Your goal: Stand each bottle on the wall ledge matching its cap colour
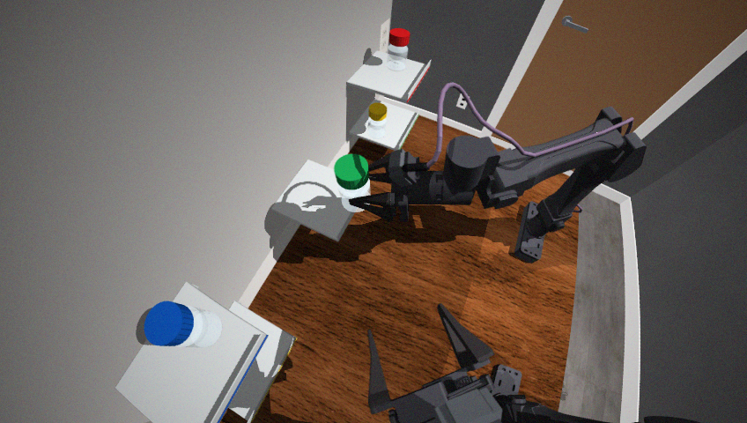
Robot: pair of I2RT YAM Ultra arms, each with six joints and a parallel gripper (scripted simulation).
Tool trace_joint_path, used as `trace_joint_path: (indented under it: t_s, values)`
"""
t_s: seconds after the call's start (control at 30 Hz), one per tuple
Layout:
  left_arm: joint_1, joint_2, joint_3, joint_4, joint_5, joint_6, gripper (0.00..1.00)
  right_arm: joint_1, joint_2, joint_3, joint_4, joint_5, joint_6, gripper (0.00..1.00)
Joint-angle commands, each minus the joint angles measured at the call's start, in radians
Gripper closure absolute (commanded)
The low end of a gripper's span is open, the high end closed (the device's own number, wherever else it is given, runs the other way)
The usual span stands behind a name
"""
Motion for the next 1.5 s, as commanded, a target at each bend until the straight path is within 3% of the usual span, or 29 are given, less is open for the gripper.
trace_joint_path:
  t_s: [0.0,0.43,0.77,1.3,1.47]
  values:
    - [0.006,0.003,0.019,-0.02,0.014,0.005,0.11,0.026,-0.09,-0.053,0.049,-0.006,0.009,0.49]
    - [0.006,0.003,0.019,-0.02,0.014,0.005,0.11,0.048,-0.24,-0.244,0.088,0.114,0.018,0.49]
    - [0.006,0.003,0.019,-0.02,0.014,0.005,0.11,0.035,-0.261,-0.274,0.117,0.15,0.016,0.49]
    - [0.006,0.003,0.019,-0.02,0.014,0.005,0.11,0.035,-0.26,-0.273,0.119,0.137,0.013,0.49]
    - [0.006,0.003,0.019,-0.02,0.014,0.005,0.11,-0.023,-0.272,-0.3,0.12,0.004,-0.011,0.49]
